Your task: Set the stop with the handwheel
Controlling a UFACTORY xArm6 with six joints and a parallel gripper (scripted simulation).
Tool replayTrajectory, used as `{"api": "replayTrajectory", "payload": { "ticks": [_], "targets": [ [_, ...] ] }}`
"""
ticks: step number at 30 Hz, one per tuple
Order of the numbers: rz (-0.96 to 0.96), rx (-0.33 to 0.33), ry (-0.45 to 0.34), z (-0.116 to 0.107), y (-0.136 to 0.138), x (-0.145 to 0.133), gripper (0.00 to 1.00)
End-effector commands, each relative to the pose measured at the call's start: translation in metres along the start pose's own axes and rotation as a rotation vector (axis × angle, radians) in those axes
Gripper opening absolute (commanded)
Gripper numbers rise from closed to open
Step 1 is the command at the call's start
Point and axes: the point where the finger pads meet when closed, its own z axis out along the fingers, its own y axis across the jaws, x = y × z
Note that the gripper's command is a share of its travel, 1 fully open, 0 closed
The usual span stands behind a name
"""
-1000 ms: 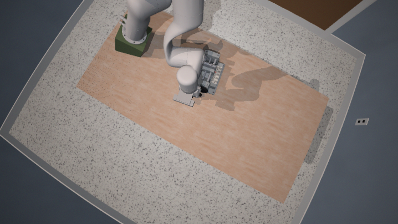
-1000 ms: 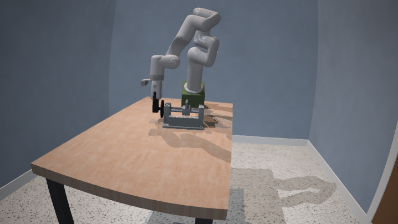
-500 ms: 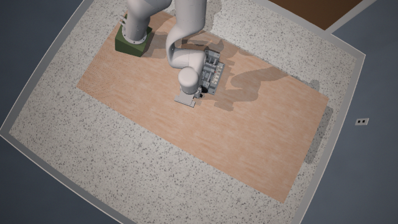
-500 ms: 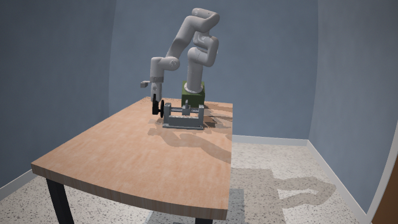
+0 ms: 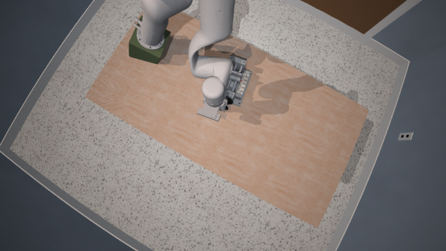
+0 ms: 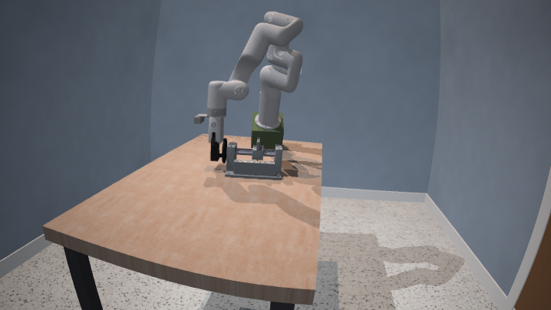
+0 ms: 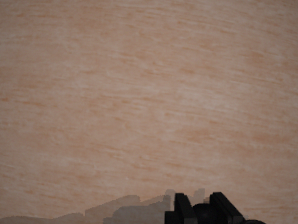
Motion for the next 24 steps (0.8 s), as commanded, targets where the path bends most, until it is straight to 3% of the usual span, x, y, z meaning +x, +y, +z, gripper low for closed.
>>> {"api": "replayTrajectory", "payload": {
  "ticks": [1,24],
  "targets": [
    [0.0,0.002,0.002,0.001,-0.004,0.001,0.06],
    [0.0,0.002,0.002,0.007,-0.018,0.001,0.06]
  ]
}}
